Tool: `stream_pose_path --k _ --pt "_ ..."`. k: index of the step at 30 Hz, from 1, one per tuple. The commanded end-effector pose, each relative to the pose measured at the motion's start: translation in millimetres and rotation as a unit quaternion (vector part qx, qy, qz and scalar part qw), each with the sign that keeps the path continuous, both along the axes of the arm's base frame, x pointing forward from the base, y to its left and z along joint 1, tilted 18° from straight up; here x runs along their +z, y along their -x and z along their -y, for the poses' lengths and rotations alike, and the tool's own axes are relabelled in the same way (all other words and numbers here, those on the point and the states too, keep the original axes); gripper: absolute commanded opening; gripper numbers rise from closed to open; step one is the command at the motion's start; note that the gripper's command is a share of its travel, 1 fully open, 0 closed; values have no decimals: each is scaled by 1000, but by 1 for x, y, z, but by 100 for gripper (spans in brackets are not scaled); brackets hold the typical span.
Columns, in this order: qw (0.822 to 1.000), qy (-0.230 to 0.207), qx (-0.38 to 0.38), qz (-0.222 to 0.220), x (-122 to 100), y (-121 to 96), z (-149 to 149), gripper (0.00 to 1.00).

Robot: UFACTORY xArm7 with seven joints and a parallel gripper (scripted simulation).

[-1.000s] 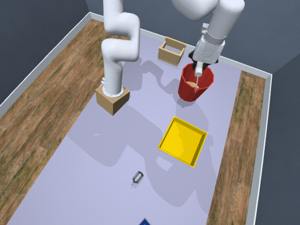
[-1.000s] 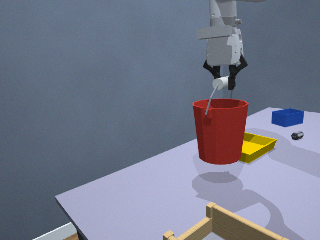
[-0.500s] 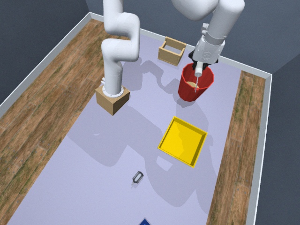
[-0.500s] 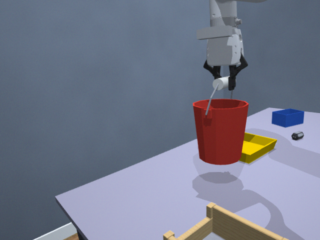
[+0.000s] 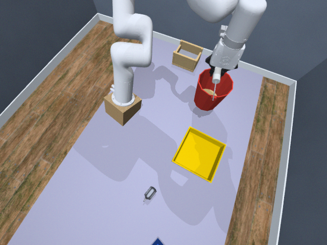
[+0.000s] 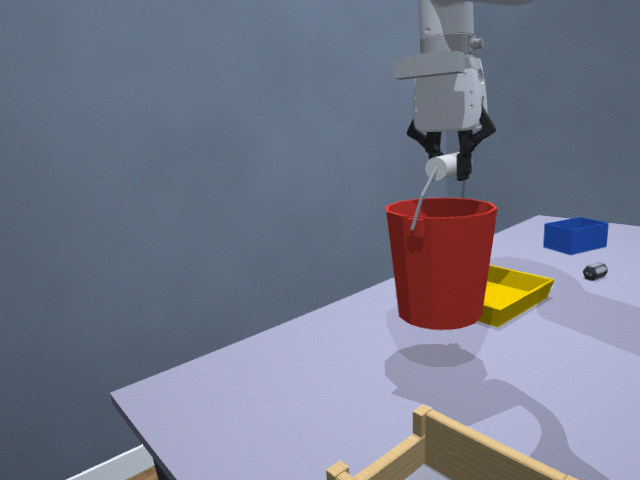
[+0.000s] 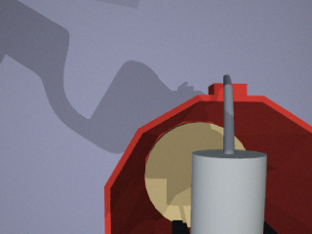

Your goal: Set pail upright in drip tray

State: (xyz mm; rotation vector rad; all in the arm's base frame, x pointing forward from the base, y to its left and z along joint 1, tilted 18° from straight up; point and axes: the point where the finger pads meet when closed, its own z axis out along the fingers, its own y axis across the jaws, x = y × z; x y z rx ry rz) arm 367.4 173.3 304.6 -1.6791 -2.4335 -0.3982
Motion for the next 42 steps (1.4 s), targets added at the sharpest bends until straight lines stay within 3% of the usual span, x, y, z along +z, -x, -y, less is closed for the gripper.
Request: stream_pose_path --k 1,22,42 --pt "1000 0 -1 2 2 -1 1 0" --pt "1000 0 -1 2 0 -4 6 0" --pt "1000 0 -1 2 -7 -15 29 0"
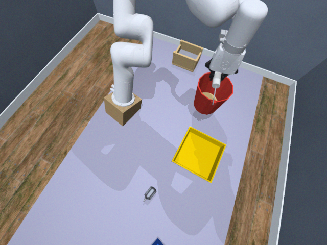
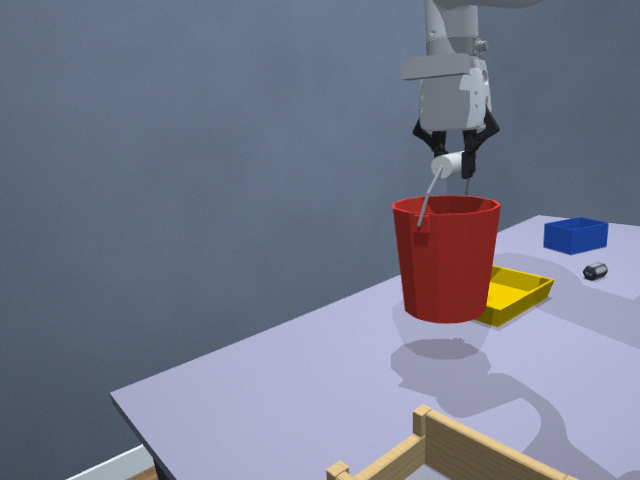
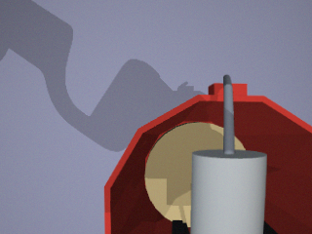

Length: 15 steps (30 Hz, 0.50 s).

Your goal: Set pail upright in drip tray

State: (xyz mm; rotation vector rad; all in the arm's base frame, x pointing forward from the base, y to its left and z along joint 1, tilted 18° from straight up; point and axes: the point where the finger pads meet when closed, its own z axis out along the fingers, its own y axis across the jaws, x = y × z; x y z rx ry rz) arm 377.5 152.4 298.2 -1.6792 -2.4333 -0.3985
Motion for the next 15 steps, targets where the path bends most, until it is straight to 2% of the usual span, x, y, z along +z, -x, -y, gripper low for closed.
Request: stream_pose_path --k 1,15 --pt "1000 0 -1 2 -1 -6 10 0" --pt "1000 0 -1 2 -9 -18 35 0"
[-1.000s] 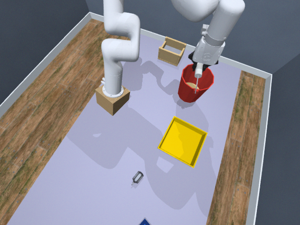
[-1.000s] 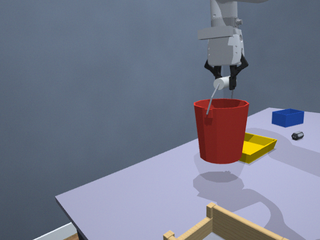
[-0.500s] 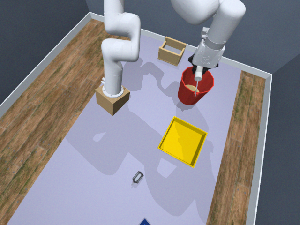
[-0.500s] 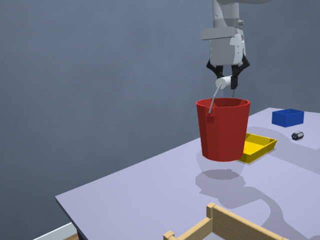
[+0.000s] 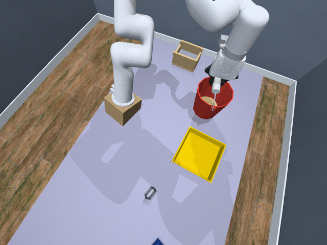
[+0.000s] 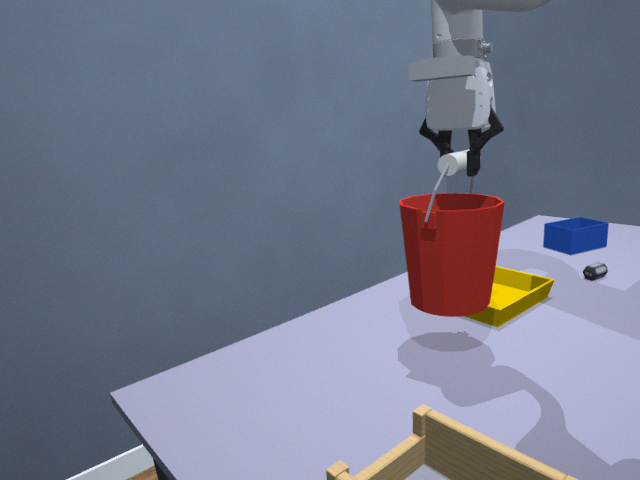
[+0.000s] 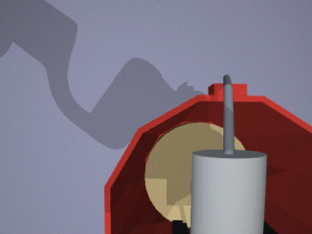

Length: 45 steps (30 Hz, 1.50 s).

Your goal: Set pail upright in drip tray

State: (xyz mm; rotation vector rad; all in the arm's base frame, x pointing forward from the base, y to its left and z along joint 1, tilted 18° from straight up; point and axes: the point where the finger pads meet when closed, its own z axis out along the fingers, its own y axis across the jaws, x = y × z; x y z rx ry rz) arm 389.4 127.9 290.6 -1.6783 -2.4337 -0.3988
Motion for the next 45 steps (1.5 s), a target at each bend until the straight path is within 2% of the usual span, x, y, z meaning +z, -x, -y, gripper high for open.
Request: stream_pose_path --k 1,45 --pt "1000 0 -1 2 -2 -7 13 0" --pt "1000 0 -1 2 -32 -54 109 0"
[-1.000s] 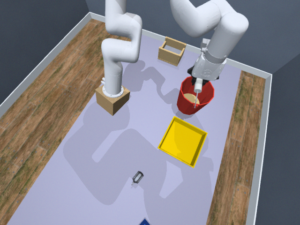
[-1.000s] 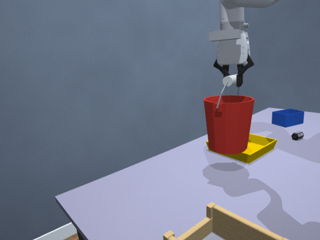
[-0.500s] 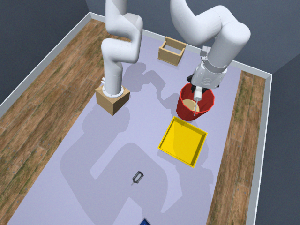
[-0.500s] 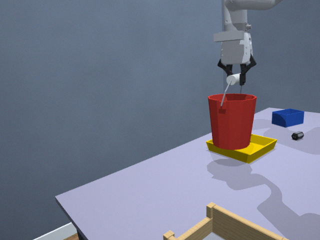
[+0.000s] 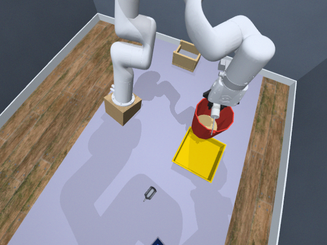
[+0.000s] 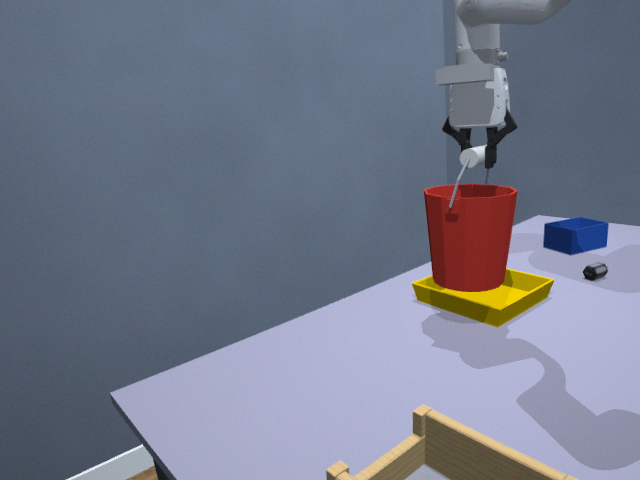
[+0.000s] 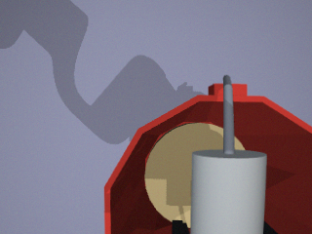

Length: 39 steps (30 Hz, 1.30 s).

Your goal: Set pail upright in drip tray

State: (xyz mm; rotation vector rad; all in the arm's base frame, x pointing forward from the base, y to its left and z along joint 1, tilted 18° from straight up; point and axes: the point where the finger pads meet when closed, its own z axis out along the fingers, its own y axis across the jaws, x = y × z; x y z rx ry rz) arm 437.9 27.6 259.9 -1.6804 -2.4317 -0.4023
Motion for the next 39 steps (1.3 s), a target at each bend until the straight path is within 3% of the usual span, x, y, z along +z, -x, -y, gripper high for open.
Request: stream_pose_path --k 1,39 --pt "1000 1 0 1 -2 -7 11 0" --pt "1000 1 0 1 -22 -39 76 0"
